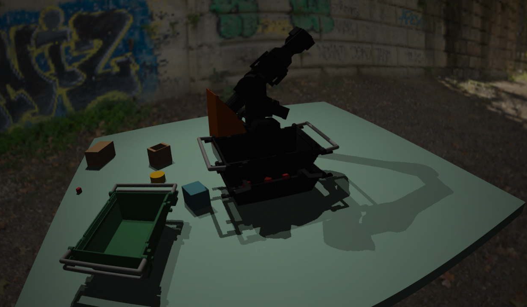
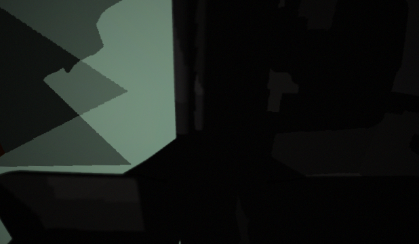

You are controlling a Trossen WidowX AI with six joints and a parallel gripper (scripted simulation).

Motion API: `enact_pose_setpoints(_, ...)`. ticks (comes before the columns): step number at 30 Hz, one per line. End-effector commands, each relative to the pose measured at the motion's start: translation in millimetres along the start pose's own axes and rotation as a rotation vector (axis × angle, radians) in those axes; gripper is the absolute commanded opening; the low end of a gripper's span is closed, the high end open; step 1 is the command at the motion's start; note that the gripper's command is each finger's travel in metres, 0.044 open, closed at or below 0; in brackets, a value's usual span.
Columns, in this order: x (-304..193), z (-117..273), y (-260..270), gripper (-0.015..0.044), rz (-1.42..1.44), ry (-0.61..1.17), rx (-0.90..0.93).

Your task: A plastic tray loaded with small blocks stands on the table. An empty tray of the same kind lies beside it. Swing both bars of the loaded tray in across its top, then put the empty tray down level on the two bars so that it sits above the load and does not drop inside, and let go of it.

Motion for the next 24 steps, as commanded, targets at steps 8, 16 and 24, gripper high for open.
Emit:
enact_pose_setpoints(8, 3.9, -6.2, 3.3, 0.0161, 0.001, -0.002, 0.027)
enact_pose_setpoints(16, 3.9, -6.2, 3.3, 0.0279, 0.001, -0.002, 0.027)
enact_pose_setpoints(24, 3.9, -6.2, 3.3, 0.0396, 0.001, -0.002, 0.027)
Point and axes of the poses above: the point midway between the two fingers, 35 mm back from their tips, its own z axis back along the fingers, its own y axis across the jaws, x = y × z, the point moved 4 cm from there along z, back along the fingers
